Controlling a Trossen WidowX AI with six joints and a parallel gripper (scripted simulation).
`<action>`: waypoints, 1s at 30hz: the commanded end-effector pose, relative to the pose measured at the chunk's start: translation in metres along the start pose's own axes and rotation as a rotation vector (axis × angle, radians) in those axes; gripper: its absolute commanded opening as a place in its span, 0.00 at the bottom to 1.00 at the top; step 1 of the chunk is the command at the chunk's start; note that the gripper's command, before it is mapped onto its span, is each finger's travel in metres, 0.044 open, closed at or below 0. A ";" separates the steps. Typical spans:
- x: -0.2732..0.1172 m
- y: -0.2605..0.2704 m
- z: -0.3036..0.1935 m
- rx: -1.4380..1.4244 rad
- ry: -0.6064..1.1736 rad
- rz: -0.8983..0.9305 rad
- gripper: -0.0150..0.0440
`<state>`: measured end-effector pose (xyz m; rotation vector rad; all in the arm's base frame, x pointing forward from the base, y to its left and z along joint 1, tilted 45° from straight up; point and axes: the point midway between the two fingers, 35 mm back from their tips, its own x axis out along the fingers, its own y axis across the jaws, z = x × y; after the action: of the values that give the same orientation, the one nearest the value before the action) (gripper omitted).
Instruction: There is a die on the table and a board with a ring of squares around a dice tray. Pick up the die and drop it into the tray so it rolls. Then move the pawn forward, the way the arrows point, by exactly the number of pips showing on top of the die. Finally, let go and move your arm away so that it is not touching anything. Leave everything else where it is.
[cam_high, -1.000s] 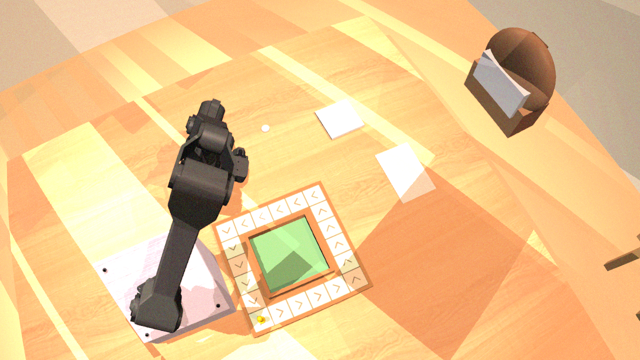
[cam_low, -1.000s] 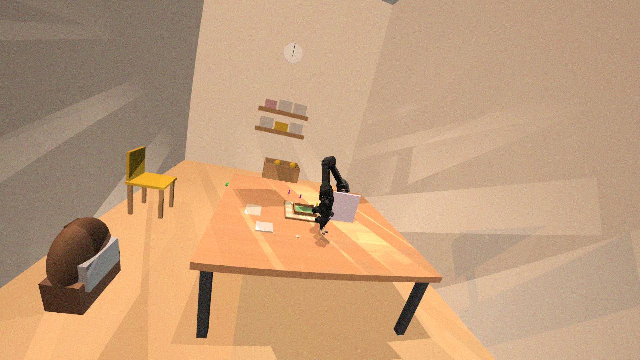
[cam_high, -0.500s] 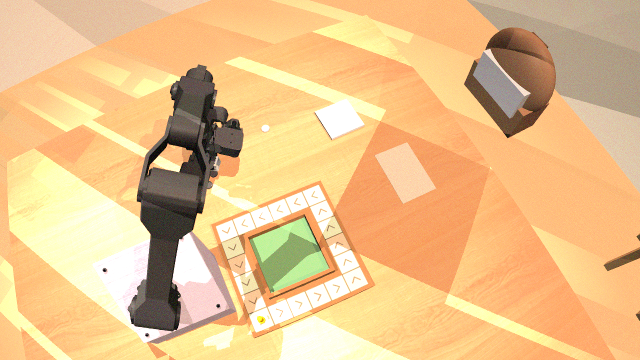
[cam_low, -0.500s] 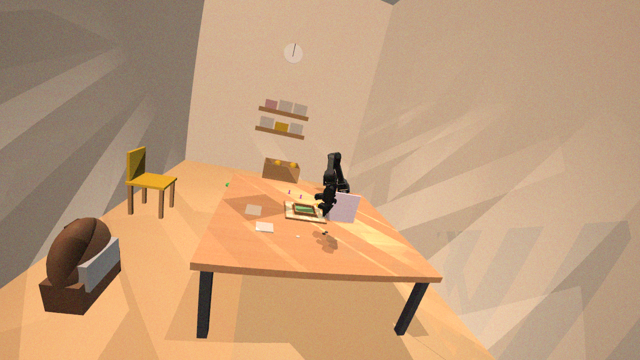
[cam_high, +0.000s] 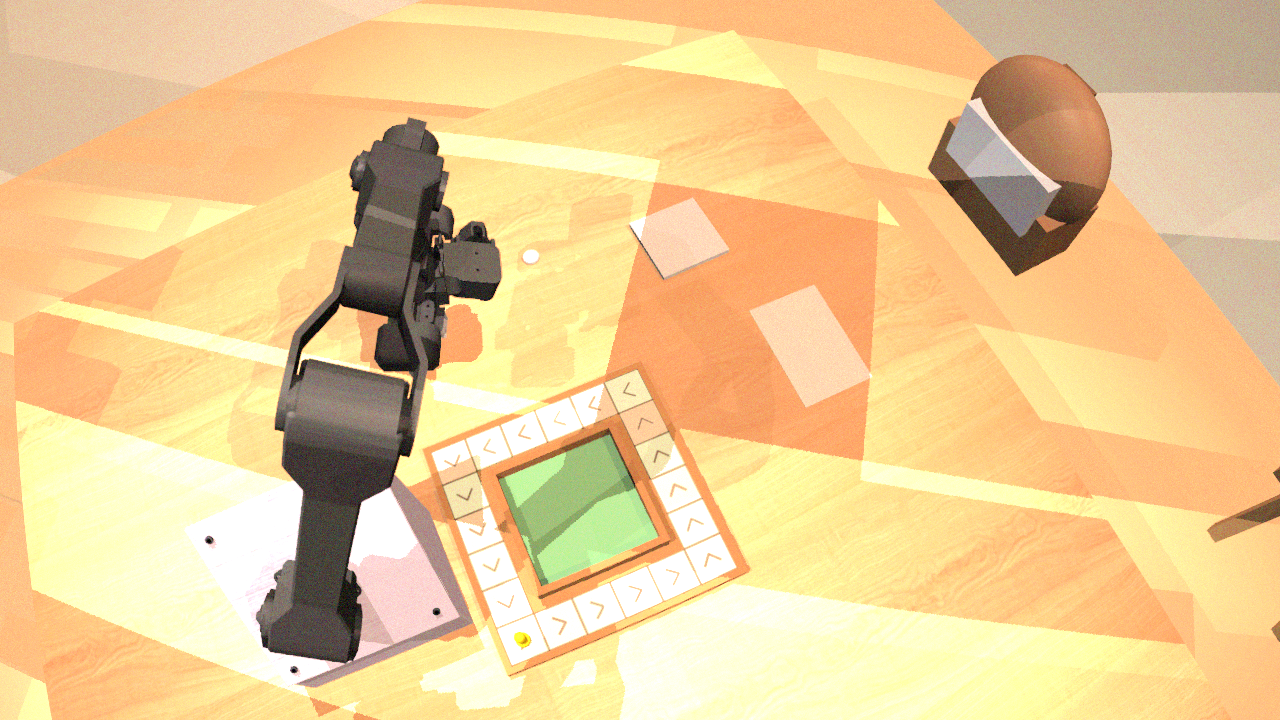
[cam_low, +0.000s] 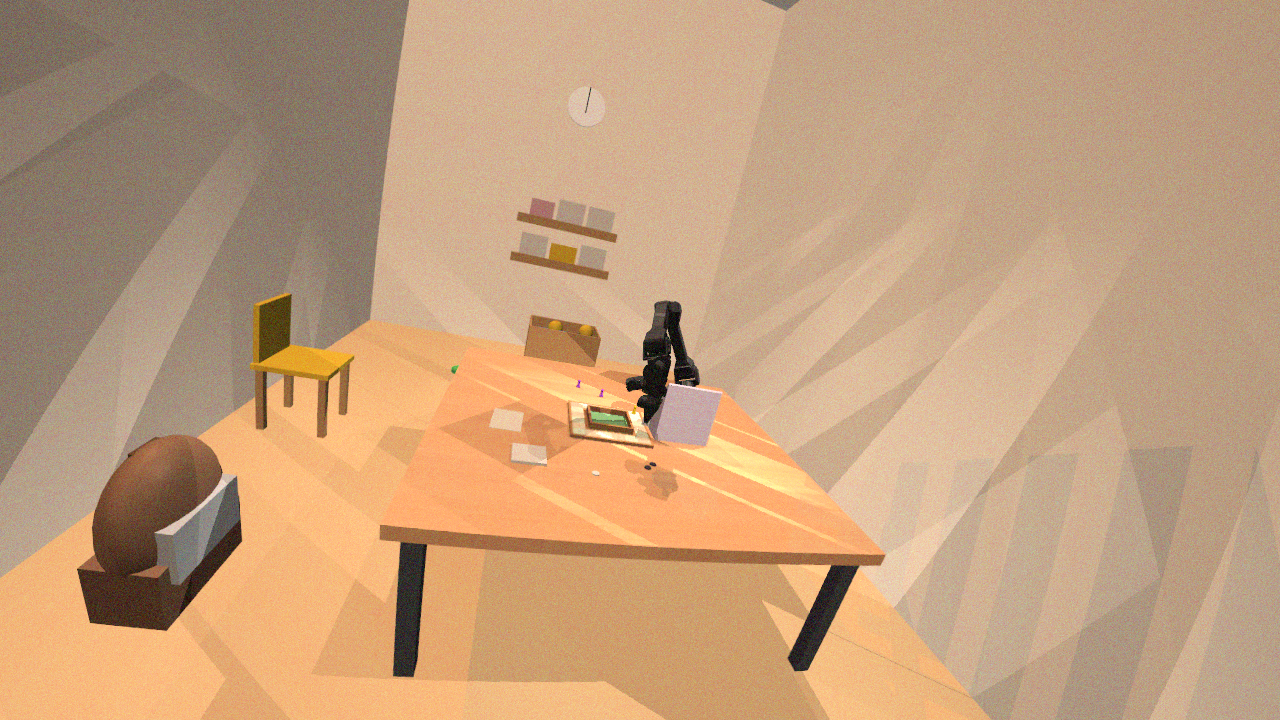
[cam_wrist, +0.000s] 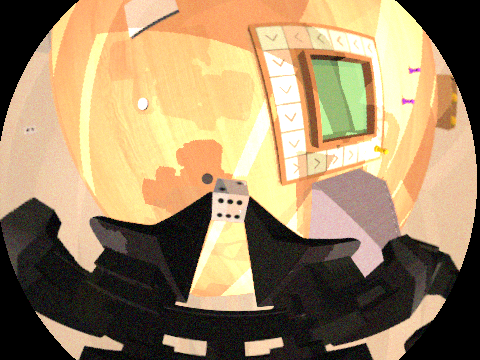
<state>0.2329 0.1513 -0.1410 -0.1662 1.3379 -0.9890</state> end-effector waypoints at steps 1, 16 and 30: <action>-0.001 -0.007 0.013 -0.109 -0.002 0.009 0.25; 0.001 -0.034 0.054 -0.510 -0.005 0.024 0.25; 0.008 -0.069 0.090 -0.863 -0.008 0.021 0.25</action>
<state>0.2724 0.0764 -0.0854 -0.7360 1.6625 -0.3996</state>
